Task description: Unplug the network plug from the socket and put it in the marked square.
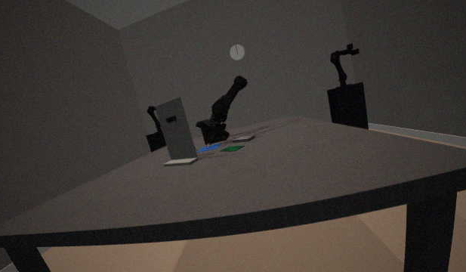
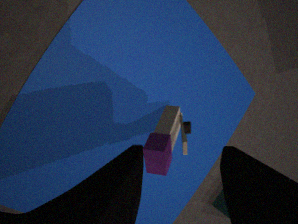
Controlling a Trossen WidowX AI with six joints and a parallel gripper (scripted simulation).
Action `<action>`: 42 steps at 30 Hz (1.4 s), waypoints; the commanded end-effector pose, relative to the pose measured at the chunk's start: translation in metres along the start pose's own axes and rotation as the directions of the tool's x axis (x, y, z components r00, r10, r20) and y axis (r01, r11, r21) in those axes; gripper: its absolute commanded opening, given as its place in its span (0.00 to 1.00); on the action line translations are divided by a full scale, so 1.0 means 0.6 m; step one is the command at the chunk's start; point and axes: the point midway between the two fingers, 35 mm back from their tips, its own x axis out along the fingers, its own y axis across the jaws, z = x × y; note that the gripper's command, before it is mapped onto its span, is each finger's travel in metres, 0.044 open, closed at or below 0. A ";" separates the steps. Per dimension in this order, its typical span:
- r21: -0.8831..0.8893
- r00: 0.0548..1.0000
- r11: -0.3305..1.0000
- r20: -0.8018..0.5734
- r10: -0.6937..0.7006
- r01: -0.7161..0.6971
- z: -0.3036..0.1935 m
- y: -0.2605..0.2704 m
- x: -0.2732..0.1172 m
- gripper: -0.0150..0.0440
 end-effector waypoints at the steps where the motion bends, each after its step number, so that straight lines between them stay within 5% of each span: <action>1: -0.003 1.000 1.000 0.004 0.000 0.000 0.002 -0.001 -0.007 0.52; 42: -0.003 1.000 1.000 -0.005 -0.003 0.003 0.004 -0.032 -0.064 0.52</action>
